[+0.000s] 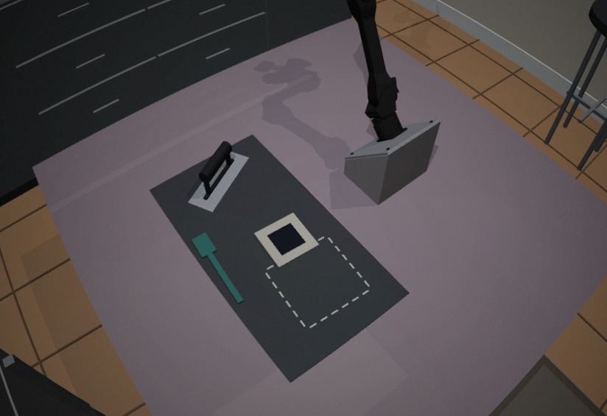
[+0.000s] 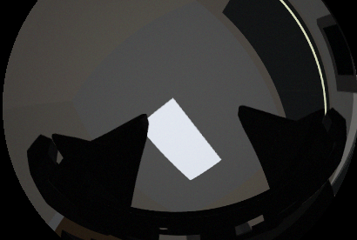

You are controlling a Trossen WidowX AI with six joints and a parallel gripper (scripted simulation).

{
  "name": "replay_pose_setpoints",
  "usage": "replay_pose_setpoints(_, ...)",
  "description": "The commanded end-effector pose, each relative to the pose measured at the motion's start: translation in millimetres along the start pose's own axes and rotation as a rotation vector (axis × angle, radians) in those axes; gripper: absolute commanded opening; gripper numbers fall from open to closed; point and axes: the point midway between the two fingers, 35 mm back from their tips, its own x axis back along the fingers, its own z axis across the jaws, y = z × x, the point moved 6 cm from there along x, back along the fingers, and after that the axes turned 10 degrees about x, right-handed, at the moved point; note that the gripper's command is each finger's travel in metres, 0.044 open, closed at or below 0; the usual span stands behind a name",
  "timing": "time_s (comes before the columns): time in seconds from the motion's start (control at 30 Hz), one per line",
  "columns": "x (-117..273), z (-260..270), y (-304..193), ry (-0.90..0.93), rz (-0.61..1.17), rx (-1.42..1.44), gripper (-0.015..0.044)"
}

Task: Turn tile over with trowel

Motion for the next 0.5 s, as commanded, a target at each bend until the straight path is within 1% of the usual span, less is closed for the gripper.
replay_pose_setpoints(0.0,0.0,0.0,0.0,0.0,0.0,0.0,0.0374)
replay_pose_setpoints(0.33,0.0,-0.1,0.0,0.0,0.0,0.0,0.0111)
replay_pose_setpoints(0.37,0.0,-0.1,0.0,0.0,0.0,0.0,0.01)
replay_pose_setpoints(0.47,0.0,-0.1,0.0,0.0,0.0,0.0,0.01)
